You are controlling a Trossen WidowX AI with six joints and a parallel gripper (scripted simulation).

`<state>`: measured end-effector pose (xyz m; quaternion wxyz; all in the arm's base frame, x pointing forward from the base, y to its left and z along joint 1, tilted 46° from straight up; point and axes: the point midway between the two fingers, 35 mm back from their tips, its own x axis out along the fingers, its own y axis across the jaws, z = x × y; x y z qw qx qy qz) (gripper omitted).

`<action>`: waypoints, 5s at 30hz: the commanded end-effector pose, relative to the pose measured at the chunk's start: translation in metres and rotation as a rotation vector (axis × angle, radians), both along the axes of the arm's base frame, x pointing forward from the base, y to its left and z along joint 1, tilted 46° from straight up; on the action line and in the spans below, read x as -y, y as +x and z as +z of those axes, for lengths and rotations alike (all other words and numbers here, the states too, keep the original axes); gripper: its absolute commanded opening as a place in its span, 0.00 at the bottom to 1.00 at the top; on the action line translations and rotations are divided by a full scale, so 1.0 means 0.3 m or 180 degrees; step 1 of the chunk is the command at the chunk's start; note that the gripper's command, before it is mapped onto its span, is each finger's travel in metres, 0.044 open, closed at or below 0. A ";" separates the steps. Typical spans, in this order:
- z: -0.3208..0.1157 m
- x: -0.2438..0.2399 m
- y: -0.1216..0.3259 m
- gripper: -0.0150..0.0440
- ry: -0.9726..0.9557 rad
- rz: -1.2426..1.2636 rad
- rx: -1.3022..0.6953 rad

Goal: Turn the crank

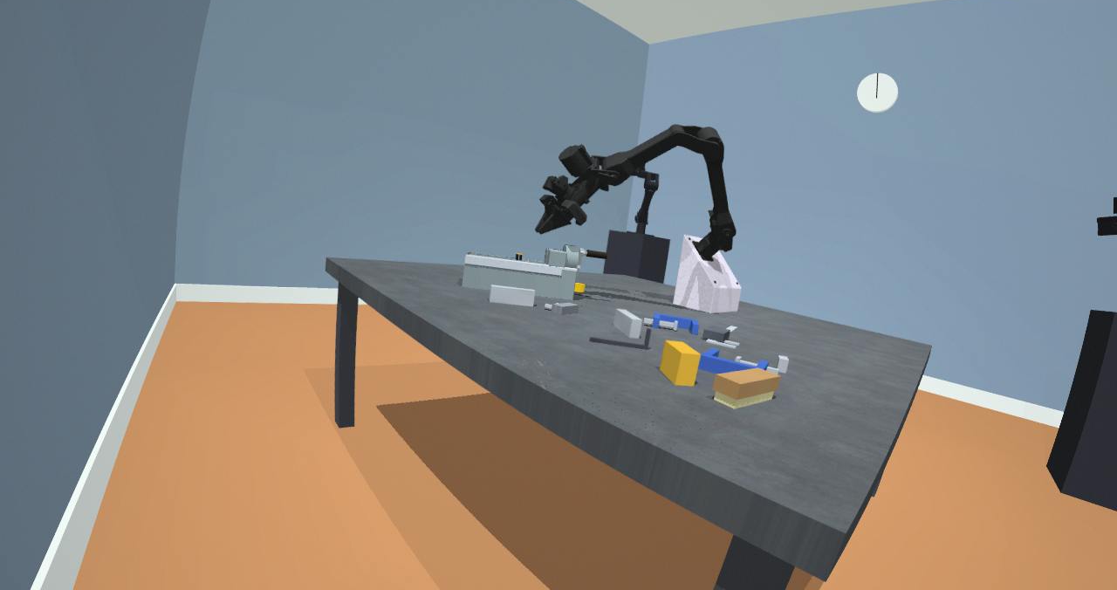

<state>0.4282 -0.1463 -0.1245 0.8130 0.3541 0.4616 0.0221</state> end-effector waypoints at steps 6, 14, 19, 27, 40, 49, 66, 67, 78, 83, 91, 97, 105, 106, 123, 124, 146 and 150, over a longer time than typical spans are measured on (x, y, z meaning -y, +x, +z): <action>0.000 0.000 0.000 0.25 0.0002 0.0001 0.0001; 0.000 -0.001 0.000 0.25 0.0004 0.0001 0.0002; 0.000 -0.001 0.000 0.25 0.0004 0.0001 0.0002; 0.000 -0.001 0.000 0.48 0.0004 0.0001 0.0002; 0.000 -0.001 0.000 1.00 0.0004 0.0001 0.0002; 0.000 -0.001 0.000 0.60 0.0004 0.0001 0.0002; 0.000 -0.001 0.000 0.25 0.0004 0.0001 0.0002; 0.000 -0.001 0.000 0.25 0.0004 0.0001 0.0002; 0.000 -0.001 0.000 0.25 0.0006 0.0001 0.0002; 0.000 -0.001 0.000 0.48 0.0006 0.0001 0.0002; 0.000 -0.001 0.000 0.83 0.0006 0.0001 0.0002; 0.000 -0.001 0.000 0.96 0.0006 0.0001 0.0002; 0.000 -0.001 0.000 0.60 0.0006 0.0001 0.0002; 0.000 -0.001 0.000 0.56 0.0006 0.0001 0.0002; 0.000 -0.001 0.000 0.25 0.0006 0.0001 0.0002; 0.000 -0.001 0.000 0.25 0.0006 0.0001 0.0002; 0.000 -0.001 0.000 0.79 0.0007 0.0002 0.0002; 0.000 -0.001 0.000 0.97 0.0007 0.0002 0.0002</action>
